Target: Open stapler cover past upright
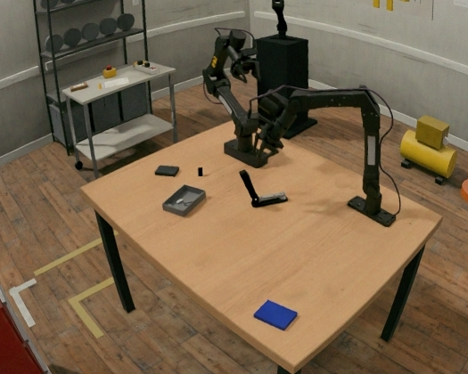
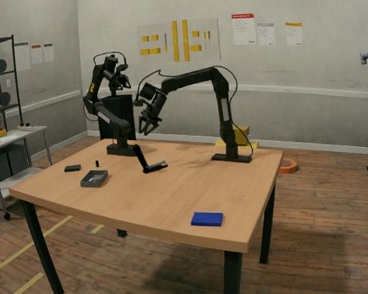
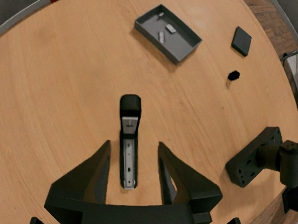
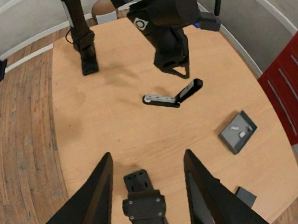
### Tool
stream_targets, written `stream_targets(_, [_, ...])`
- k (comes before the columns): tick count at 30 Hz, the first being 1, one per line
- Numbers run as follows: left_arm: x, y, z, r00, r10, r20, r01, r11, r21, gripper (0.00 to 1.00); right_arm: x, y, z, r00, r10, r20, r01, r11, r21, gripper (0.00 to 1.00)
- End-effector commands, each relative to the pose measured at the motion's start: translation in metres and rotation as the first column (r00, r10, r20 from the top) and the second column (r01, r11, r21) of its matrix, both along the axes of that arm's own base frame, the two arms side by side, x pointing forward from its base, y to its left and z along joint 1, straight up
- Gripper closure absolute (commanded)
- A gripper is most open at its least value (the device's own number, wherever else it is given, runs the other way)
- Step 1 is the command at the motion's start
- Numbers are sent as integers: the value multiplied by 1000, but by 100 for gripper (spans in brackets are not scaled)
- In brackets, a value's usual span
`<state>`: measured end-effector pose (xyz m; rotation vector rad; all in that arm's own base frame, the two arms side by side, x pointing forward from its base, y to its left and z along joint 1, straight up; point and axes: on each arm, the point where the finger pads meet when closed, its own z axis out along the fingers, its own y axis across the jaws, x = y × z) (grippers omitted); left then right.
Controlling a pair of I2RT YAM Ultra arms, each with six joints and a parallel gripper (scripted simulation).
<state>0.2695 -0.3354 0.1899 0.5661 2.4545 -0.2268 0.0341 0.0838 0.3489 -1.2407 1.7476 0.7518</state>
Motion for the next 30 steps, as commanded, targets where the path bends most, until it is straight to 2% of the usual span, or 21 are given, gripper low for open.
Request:
stream_targets(1, [3,7,-2,1000,24,-9,-24,999,24,52,0,3,4,1000,5,-1,-5,1000,0,43])
stream_targets(5, [1,0,4,999,-49,20,49,999,-5,7,0,3,4,1000,5,-1,-5,1000,0,43])
stream_targets(6, [0,-1,3,997,-76,27,76,997,-5,0,0,3,4,1000,5,-1,-5,1000,0,43])
stream_targets(13, [-22,16,-34,946,-320,49,317,947,56,0,0,3,4,1000,5,-1,-5,1000,0,43])
stream_targets(15, [-22,16,-34,946,-320,49,317,947,56,0,0,3,4,1000,5,-1,-5,1000,0,43])
stream_targets(24, [-45,44,-77,876,-483,23,477,871,122,0,0,3,4,1000,5,-1,-5,1000,0,43])
stream_targets(30, [-52,57,-92,869,-495,-12,492,860,139,0,0,3,4,1000,5,-1,-5,1000,0,43])
